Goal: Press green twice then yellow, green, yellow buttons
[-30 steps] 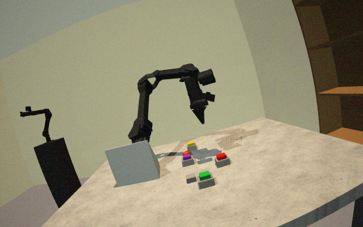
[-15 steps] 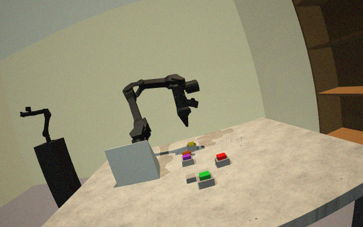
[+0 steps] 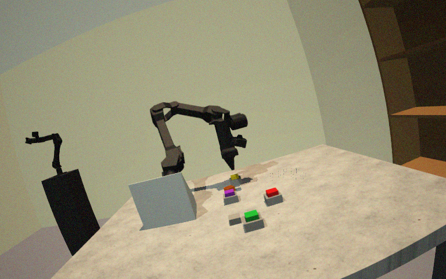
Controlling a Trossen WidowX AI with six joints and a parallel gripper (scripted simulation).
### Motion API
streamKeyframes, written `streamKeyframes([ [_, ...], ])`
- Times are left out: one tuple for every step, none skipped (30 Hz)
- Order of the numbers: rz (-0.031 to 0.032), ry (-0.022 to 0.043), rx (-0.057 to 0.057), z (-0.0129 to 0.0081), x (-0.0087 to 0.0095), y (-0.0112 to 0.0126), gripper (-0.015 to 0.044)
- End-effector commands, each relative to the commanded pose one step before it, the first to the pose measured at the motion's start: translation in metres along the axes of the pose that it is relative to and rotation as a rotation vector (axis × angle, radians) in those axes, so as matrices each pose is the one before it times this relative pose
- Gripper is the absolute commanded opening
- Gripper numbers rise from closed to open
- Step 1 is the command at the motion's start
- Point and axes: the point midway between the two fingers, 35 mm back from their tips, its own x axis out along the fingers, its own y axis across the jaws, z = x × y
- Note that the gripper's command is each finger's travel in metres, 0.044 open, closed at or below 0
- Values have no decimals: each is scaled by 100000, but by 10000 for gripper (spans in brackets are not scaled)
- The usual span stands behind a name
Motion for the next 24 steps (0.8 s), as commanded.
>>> streamKeyframes([
  [-478,-17,344,-36,754,-99,20],
  [-2,0,-3,5,162,-1,20],
  [0,0,-2,4,161,0,20],
  [2,0,-2,2,161,0,20],
  [5,0,-1,1,161,1,20],
  [7,-1,-1,0,161,1,20],
  [9,-1,0,-1,161,2,20],
  [12,-1,0,-3,160,2,20],
  [14,-1,0,-4,160,2,20],
  [16,-1,1,-5,160,3,20],
  [18,-1,1,-6,160,3,20],
  [21,0,2,-8,159,4,20],
  [23,0,2,-9,159,4,20],
  [25,0,3,-10,159,4,20],
  [28,0,3,-11,158,5,20],
  [24,0,3,-10,129,4,20],
  [15,0,2,-6,77,3,20],
  [5,0,1,-2,26,1,20],
  [0,0,0,0,0,0,20],
  [0,0,0,0,0,0,20],
  [0,0,0,0,0,0,20],
  [0,0,0,0,0,0,20],
  [0,0,0,0,0,0,20],
  [0,0,0,0,0,0,20],
])
